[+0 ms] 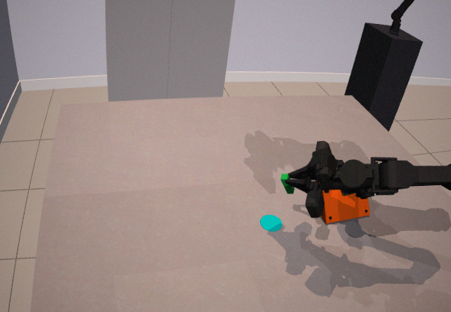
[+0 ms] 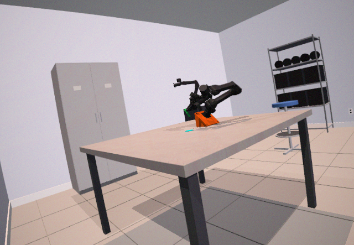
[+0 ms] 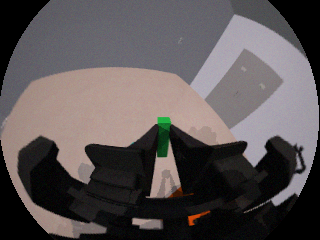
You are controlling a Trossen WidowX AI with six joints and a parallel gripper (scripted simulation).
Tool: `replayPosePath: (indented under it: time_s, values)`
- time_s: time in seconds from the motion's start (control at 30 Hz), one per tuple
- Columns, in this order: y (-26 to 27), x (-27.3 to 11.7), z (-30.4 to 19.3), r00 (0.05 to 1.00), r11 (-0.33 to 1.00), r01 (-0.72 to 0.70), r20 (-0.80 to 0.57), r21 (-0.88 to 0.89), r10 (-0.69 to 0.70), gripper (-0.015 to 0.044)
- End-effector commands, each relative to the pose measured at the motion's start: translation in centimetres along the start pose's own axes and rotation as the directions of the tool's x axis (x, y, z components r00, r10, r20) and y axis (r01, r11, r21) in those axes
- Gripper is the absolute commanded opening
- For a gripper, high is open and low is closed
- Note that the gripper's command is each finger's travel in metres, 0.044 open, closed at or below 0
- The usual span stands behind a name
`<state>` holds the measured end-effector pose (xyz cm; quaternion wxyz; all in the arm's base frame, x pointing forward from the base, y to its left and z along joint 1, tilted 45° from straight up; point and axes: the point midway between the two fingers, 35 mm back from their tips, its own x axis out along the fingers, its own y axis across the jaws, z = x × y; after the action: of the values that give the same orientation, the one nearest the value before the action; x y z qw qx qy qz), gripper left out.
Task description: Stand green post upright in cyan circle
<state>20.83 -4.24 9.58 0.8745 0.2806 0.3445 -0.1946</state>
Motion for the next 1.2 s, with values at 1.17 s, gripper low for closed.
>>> replayPosePath:
  time_s: [1.17]
  values:
    - [0.14, -0.09, 0.29, 0.967, 0.984, -0.116, 0.241, 0.133, 0.081, 0.0023]
